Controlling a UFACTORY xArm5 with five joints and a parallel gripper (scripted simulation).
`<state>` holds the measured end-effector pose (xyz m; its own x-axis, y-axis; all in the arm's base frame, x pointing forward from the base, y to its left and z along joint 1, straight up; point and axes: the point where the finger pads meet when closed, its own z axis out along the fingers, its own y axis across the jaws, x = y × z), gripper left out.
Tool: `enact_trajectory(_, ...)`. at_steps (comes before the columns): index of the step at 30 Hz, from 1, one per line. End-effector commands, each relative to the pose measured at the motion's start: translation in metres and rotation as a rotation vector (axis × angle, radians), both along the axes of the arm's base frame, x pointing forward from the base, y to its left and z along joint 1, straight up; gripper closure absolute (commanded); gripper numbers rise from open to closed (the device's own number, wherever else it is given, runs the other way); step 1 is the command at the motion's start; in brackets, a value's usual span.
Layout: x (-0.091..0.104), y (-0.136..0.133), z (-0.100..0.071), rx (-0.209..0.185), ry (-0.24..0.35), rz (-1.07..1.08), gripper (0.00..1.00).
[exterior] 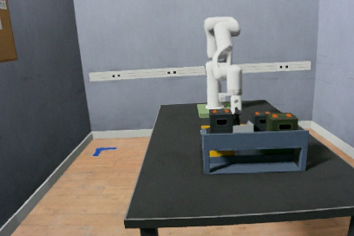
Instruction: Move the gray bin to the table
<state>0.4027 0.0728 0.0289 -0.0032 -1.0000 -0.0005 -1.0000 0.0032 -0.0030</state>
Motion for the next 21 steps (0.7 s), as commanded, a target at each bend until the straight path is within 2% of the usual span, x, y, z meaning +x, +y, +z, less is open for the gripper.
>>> enact_trajectory(1, 0.001, 0.000, 0.009, -0.003, -0.004, 0.000, 0.00)
enact_trajectory(21, 0.001, 0.000, 0.053, -0.003, -0.004, 0.000, 0.00)
